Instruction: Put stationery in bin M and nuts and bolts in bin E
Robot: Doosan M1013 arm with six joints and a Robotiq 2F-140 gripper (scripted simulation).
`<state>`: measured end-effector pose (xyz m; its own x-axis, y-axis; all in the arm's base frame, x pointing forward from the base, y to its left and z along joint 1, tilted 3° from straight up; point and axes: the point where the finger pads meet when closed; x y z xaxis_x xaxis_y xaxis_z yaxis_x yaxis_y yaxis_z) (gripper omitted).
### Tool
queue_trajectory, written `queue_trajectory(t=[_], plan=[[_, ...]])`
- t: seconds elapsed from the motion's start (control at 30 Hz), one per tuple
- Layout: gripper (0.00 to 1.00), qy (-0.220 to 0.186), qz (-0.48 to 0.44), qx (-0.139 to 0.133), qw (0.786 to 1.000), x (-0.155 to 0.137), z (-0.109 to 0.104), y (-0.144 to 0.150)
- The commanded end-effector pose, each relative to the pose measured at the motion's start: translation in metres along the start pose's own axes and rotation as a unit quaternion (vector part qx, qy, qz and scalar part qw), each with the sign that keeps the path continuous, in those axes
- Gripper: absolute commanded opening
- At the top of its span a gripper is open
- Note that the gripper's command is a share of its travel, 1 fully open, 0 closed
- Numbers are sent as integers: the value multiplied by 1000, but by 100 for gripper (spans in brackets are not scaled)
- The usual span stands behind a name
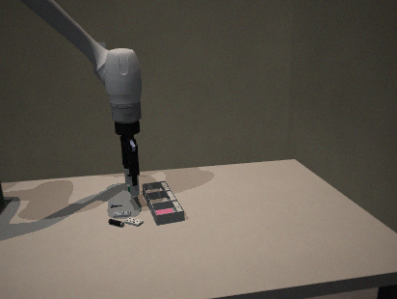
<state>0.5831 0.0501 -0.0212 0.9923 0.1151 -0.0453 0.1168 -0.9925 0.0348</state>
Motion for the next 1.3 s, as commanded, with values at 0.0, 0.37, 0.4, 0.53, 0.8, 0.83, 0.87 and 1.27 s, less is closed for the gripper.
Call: queue_trajectory(t=[0.0, 0.37, 0.4, 0.53, 0.8, 0.83, 0.87, 1.27], plan=[[39, 0, 0, 0, 1000, 0, -5, 0], [39, 0, 0, 0, 1000, 0, -11, 0], [39, 0, 0, 0, 1000, 0, -11, 0], [39, 0, 0, 0, 1000, 0, -7, 0], [39, 0, 0, 0, 1000, 21, -4, 30], [39, 0, 0, 0, 1000, 24, -4, 34], [39, 0, 0, 0, 1000, 27, -4, 39], [39, 0, 50, 0, 999, 60, -4, 87]])
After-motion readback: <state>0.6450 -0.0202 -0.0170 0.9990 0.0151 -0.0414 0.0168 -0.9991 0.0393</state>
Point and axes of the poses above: the point where the finger pads meet when closed, its own z axis out along the fingers, its own y axis across the jaws, x = y × z, and after that the axes turned 7 degrees about z, right-handed
